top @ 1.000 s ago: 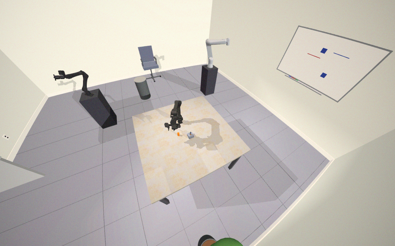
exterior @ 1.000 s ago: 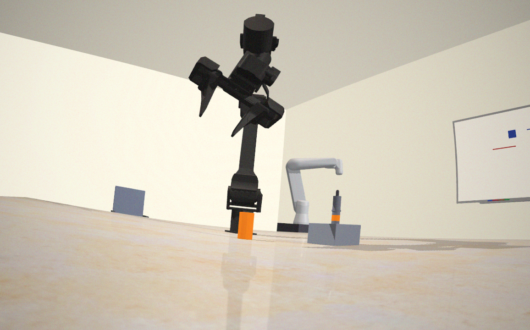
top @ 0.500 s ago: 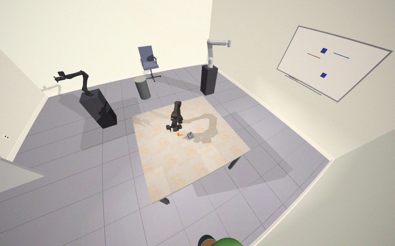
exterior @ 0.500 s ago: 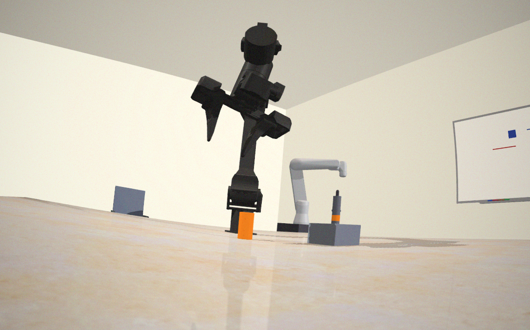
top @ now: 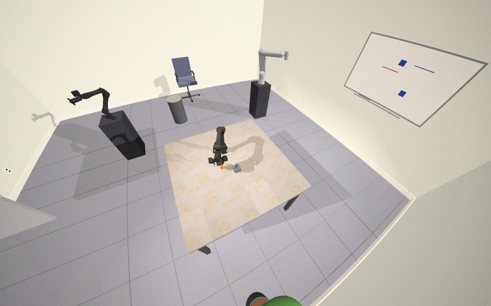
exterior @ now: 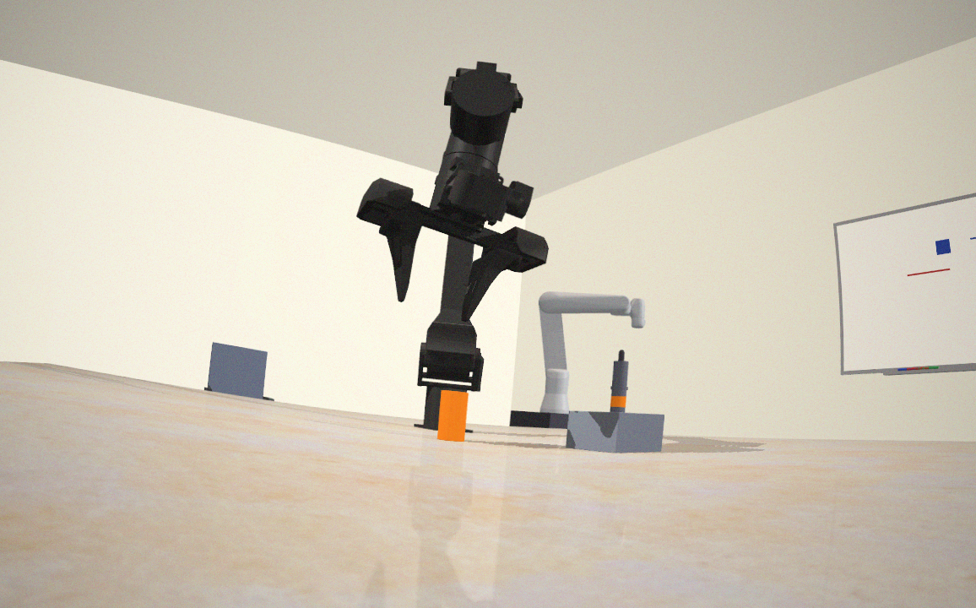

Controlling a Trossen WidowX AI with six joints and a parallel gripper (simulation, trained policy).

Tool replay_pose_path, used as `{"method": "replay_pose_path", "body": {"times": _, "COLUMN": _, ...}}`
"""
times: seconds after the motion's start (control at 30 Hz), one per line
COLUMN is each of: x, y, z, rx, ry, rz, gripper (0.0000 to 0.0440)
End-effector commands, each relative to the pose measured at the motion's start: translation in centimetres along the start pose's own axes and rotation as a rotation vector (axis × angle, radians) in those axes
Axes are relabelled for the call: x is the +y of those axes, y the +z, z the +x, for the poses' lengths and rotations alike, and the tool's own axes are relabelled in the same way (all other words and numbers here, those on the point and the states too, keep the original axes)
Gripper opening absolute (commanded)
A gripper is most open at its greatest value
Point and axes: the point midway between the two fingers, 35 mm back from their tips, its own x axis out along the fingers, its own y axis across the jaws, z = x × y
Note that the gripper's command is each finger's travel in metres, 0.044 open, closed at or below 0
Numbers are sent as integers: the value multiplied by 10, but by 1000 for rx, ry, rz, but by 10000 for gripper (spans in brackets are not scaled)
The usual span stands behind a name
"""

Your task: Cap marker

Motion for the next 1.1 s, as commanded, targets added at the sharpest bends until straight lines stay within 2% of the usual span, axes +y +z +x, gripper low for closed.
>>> {"method": "replay_pose_path", "body": {"times": 0.0, "x": 7, "y": -3, "z": 9, "rx": 31, "ry": 35, "rz": 1, "gripper": 306}}
{"method": "replay_pose_path", "body": {"times": 0.7, "x": 36, "y": -15, "z": 45, "rx": 148, "ry": 185, "rz": -21, "gripper": 302}}
{"method": "replay_pose_path", "body": {"times": 1.07, "x": 45, "y": -25, "z": 68, "rx": 191, "ry": 234, "rz": -47, "gripper": 286}}
